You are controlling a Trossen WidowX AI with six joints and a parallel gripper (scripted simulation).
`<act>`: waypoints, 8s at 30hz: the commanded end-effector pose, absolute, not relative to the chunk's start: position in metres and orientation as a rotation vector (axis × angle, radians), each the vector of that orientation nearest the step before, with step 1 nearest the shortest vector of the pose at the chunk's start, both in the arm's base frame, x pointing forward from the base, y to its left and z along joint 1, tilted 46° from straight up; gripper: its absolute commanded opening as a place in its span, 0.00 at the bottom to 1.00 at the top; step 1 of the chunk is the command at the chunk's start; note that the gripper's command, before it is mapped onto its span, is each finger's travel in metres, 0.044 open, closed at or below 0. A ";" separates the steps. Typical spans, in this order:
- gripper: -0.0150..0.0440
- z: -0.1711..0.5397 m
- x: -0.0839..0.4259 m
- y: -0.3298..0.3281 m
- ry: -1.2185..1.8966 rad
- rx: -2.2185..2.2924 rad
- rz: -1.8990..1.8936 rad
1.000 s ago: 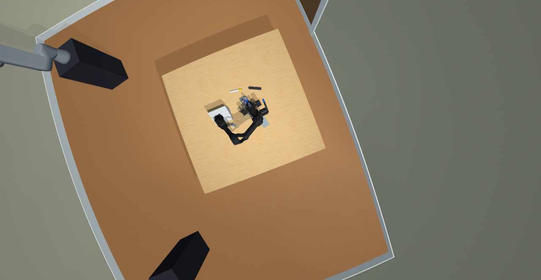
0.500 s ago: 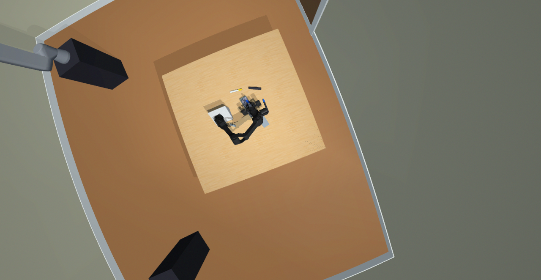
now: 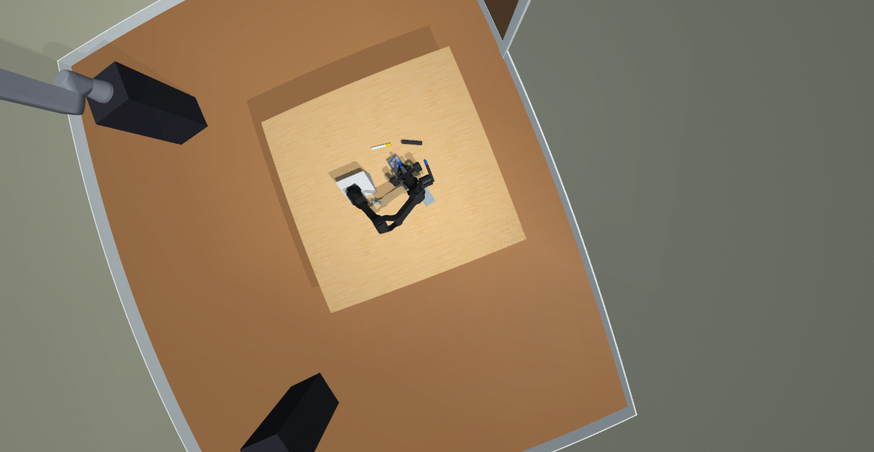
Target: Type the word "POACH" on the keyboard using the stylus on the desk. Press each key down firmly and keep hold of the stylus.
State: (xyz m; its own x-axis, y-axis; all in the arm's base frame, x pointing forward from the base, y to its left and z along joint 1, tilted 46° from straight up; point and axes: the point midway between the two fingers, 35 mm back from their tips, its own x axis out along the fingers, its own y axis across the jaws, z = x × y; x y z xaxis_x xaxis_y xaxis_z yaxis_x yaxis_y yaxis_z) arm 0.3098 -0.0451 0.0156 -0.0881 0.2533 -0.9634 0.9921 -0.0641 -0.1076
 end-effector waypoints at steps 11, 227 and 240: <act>0.39 0.013 0.309 -0.046 1.437 1.400 -1.209; 0.39 -0.007 0.309 -0.011 1.439 1.402 -1.207; 0.39 -0.012 0.308 -0.016 1.439 1.402 -1.208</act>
